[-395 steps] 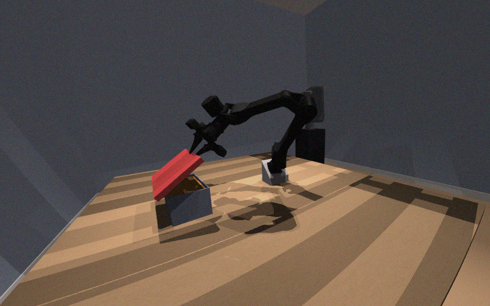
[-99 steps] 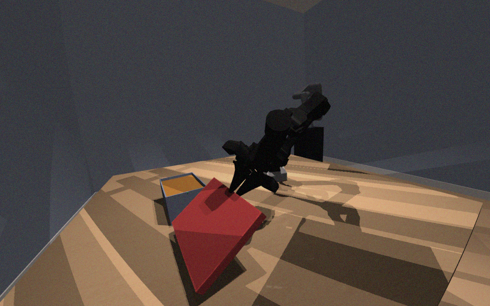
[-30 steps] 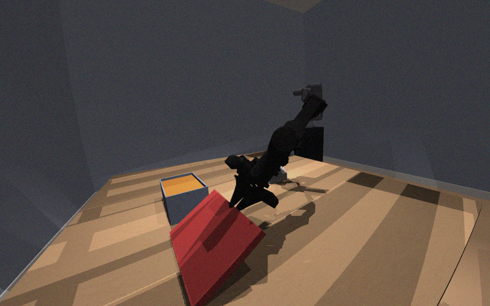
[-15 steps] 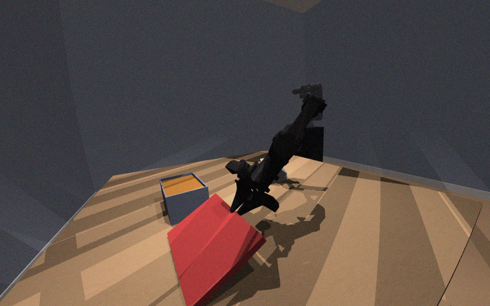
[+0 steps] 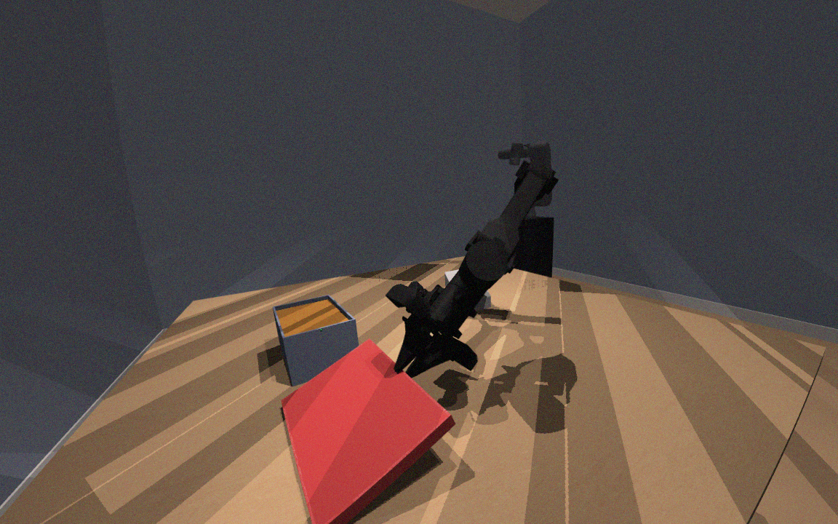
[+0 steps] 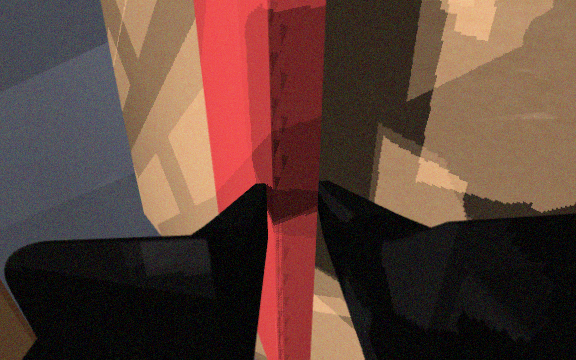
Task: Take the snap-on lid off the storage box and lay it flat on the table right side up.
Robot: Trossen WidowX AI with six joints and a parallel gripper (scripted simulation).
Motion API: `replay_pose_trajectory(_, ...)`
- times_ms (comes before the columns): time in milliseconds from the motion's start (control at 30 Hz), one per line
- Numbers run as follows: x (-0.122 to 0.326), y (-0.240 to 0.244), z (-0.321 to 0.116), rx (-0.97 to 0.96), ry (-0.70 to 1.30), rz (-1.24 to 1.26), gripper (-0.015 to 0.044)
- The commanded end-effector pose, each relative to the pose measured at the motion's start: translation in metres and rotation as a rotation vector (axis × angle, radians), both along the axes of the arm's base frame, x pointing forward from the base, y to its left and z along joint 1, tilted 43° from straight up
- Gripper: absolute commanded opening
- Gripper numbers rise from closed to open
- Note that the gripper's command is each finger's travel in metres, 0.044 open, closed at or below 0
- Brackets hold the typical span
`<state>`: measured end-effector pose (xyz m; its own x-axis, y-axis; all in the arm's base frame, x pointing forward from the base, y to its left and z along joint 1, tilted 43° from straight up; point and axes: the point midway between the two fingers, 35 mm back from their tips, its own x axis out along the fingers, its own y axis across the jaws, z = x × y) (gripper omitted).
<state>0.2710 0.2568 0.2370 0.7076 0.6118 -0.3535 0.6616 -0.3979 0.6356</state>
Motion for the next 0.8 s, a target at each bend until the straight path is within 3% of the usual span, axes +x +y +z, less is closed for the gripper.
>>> replay_pose_trajectory(0, -0.002, 0.006, -0.013, -0.014, 0.025, 0.012, 0.0000)
replay_pose_trajectory(133, -0.002, 0.008, -0.015, -0.014, 0.025, 0.012, 0.0000)
replay_pose_trajectory(467, 0.000, 0.003, -0.001, -0.014, 0.025, 0.012, 0.0262)
replay_pose_trajectory(533, 0.000, 0.003, -0.001, -0.014, 0.025, 0.012, 0.0275)
replay_pose_trajectory(767, -0.012, 0.000, -0.003, -0.014, 0.025, 0.012, 0.0440)
